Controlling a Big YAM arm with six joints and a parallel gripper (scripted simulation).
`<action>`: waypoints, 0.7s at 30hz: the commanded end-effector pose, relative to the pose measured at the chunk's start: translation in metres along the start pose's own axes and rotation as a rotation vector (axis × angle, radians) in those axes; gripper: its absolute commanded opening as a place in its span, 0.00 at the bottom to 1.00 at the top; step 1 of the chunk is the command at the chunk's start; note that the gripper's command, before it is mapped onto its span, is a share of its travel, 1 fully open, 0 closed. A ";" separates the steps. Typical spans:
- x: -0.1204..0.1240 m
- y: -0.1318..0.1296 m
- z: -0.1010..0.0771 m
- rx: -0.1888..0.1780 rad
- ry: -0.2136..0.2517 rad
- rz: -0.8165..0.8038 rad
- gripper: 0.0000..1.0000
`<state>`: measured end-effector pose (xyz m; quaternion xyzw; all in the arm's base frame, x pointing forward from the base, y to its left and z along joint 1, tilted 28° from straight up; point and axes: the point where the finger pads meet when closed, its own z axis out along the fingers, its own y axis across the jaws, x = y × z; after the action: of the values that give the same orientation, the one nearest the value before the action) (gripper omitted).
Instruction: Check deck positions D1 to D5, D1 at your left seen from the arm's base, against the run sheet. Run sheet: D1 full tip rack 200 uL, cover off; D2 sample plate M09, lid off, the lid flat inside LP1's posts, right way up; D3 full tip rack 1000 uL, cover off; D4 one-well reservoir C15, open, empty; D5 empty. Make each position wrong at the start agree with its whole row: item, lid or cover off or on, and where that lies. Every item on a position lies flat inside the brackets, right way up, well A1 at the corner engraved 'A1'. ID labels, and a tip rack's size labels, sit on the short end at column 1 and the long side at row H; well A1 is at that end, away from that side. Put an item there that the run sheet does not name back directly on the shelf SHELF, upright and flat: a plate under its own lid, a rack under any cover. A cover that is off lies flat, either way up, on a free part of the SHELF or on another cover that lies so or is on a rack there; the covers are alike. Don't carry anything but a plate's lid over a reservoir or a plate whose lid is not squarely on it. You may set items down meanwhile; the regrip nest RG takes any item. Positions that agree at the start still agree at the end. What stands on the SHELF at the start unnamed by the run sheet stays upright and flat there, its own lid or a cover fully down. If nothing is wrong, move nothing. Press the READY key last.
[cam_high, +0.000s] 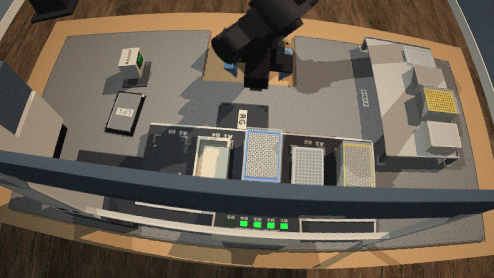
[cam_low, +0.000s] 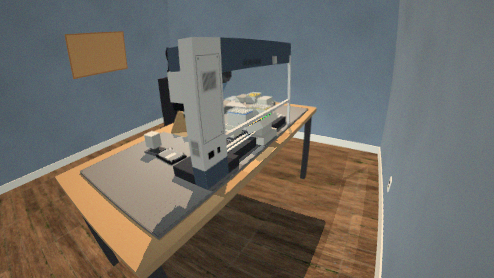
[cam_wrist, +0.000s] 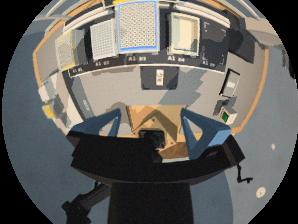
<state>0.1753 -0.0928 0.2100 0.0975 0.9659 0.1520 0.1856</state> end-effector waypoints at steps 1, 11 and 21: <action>-0.032 -0.021 -0.021 0.046 -0.054 -0.041 1.00; -0.055 -0.056 -0.021 0.047 -0.053 -0.040 1.00; -0.080 -0.096 -0.021 0.048 -0.052 -0.038 1.00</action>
<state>0.2142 -0.1793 0.2008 0.0992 0.9659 0.1546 0.1823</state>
